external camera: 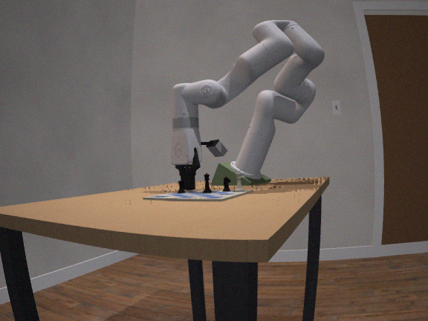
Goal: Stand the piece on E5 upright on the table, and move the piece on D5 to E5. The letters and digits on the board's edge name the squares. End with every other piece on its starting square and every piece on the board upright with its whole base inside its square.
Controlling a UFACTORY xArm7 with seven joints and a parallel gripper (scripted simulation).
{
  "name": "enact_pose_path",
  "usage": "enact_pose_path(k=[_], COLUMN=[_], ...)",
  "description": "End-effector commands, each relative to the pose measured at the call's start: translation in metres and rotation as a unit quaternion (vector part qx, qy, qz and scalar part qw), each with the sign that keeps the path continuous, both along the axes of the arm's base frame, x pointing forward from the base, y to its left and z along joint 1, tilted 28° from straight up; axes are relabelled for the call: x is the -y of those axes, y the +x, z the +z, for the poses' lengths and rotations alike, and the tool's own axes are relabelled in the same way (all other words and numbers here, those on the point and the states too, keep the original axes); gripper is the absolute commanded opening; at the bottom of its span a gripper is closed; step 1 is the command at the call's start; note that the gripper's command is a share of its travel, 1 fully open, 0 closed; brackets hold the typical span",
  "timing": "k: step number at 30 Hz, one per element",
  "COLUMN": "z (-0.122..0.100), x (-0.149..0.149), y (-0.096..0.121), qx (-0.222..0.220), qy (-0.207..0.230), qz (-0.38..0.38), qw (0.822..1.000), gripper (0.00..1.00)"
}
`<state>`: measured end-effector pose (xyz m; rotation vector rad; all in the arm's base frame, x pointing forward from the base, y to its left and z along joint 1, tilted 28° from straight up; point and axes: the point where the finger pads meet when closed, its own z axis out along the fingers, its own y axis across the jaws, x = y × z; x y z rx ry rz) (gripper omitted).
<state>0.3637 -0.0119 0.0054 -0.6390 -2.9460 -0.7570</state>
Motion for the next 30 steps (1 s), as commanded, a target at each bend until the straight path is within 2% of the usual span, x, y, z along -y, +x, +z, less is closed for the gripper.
enact_pose_path(k=[1, 23, 30], z=[0.0001, 0.0001, 0.0064], x=[-0.0002, -0.0002, 0.0031], y=[0.0000, 0.0000, -0.0005], qx=[0.000, 0.000, 0.000], qy=[0.000, 0.000, 0.000], qz=[0.000, 0.000, 0.000], qw=[1.000, 1.000, 1.000], gripper=[0.00, 0.00, 0.00])
